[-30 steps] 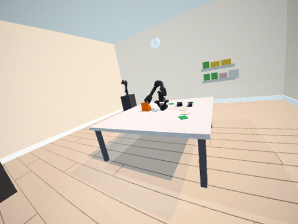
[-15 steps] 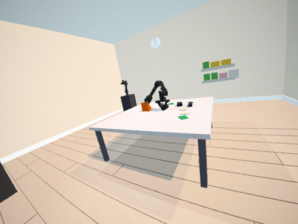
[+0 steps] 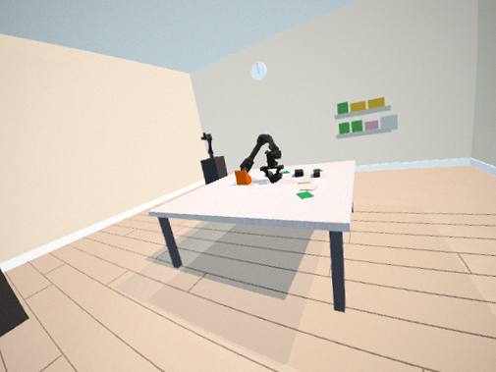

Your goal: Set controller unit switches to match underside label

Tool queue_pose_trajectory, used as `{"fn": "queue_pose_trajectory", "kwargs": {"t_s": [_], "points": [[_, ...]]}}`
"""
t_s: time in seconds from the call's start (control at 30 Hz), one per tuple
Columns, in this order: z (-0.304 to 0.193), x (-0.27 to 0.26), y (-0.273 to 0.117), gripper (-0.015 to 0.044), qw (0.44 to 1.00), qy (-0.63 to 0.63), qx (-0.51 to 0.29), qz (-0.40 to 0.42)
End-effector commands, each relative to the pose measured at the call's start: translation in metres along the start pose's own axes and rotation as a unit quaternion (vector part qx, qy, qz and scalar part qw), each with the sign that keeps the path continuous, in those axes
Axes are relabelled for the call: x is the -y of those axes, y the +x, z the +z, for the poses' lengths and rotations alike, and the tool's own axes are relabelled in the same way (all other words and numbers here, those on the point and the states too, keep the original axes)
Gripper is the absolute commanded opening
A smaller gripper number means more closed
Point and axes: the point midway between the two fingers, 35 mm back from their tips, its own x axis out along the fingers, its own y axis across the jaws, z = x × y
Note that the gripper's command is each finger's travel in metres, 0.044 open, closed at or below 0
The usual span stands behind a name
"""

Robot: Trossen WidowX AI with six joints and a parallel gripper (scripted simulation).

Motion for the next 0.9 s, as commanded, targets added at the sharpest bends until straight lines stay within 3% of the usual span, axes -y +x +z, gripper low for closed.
{"fn": "queue_pose_trajectory", "kwargs": {"t_s": [0.0, 0.23, 0.63, 0.77, 0.87], "points": [[0.008, 0.006, 0.0, 0.0, 1.0, -0.005, 0.007, -0.004], [0.012, 0.009, 0.0, 0.0, 1.0, -0.005, 0.007, -0.004], [0.006, 0.005, 0.0, 0.0315, 1.0, 0.0, 0.001, 0.0], [0.005, 0.005, -0.038, 0.042, 1.0, -0.003, 0.004, -0.003], [0.005, 0.004, -0.05, 0.044, 1.0, -0.004, 0.006, -0.004]]}}
